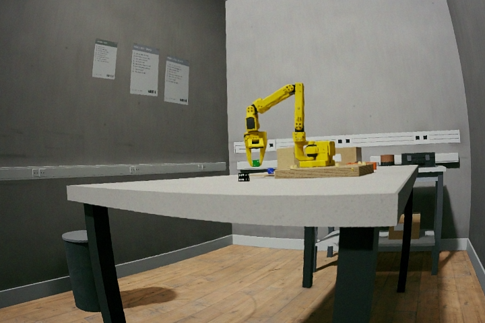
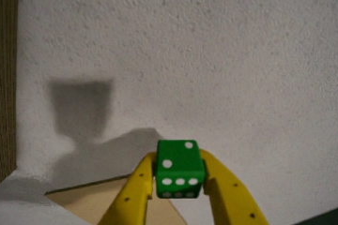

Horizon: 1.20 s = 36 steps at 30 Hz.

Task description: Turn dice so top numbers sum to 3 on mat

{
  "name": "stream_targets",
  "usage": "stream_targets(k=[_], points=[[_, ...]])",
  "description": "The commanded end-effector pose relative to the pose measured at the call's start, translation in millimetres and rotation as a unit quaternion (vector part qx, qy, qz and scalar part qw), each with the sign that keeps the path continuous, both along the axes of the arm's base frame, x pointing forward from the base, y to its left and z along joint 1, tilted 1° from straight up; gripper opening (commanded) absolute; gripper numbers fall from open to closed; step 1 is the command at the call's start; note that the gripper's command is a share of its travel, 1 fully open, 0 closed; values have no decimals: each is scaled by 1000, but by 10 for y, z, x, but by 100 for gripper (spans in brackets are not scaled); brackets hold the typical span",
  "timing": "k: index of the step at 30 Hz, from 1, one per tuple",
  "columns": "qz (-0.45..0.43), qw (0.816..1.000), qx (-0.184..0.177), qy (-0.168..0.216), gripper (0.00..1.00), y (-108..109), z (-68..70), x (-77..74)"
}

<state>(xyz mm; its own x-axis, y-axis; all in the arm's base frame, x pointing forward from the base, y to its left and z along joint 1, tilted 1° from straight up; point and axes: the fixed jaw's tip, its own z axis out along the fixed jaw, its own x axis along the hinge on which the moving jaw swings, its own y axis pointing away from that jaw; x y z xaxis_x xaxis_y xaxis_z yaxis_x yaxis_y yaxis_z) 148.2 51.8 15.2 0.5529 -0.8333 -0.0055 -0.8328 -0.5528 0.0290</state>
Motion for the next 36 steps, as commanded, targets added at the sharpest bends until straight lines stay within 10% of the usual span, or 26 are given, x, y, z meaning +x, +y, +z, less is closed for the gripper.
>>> stream_targets(k=[1, 36], points=[[-1, 1000, 3, -7, 0, 1, 121, 9], [-18, 1000, 3, -7, 0, -2, 149, -21]])
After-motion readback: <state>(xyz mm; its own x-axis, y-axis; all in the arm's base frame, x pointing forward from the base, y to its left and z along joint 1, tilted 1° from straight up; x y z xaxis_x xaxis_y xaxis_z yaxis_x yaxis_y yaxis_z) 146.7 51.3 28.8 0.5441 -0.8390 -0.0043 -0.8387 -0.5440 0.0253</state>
